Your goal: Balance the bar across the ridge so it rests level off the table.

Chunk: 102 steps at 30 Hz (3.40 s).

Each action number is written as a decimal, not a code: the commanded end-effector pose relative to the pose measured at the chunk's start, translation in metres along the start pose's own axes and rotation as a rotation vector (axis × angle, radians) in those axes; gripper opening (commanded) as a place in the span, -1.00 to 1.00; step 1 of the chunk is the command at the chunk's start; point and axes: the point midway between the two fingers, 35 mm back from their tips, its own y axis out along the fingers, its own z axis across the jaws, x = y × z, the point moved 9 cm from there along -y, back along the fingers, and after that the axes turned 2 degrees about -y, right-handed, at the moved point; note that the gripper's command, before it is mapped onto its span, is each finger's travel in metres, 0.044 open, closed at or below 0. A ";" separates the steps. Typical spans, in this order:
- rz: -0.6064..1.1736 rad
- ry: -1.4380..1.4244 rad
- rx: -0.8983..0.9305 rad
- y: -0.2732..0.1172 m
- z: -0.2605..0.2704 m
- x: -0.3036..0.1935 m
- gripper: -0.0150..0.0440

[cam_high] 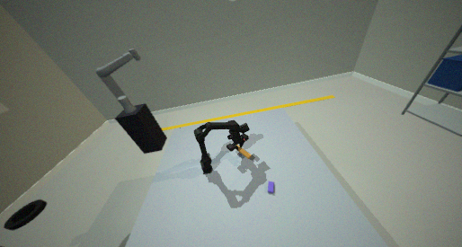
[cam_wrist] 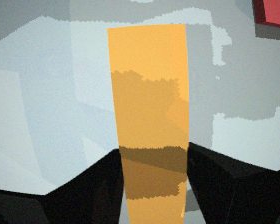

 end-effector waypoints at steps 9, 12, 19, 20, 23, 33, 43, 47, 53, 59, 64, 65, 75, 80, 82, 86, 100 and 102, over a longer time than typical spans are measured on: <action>-0.003 -0.003 0.001 -0.001 0.000 0.000 -0.49; -0.003 -0.003 0.001 -0.001 0.000 0.000 -0.49; -0.003 -0.003 0.001 -0.001 0.000 0.000 -0.49; -0.003 -0.003 0.001 -0.001 0.000 0.000 -0.49; -0.003 -0.003 0.001 -0.001 0.000 0.000 -0.49; -0.003 -0.003 0.001 -0.002 0.000 0.000 -0.49; -0.003 -0.003 0.001 -0.002 0.000 0.000 -0.49; -0.003 -0.003 0.001 -0.002 0.000 0.000 -0.49; -0.003 -0.003 0.001 -0.002 0.000 0.000 -0.49; -0.003 -0.003 0.001 -0.002 0.000 0.000 -0.49; -0.001 0.000 0.004 -0.001 0.000 0.000 -0.49; -0.001 0.000 0.004 -0.001 0.000 0.000 -0.49; -0.001 0.000 0.004 -0.001 0.000 0.000 -0.49; -0.001 0.000 0.004 -0.001 0.000 0.000 -0.49; -0.001 0.000 0.004 -0.001 0.000 0.000 -0.49; -0.001 0.000 0.004 -0.001 0.000 0.000 -0.49; -0.001 0.000 0.004 -0.001 0.000 0.000 0.07; -0.001 0.000 0.004 -0.001 0.000 0.000 0.07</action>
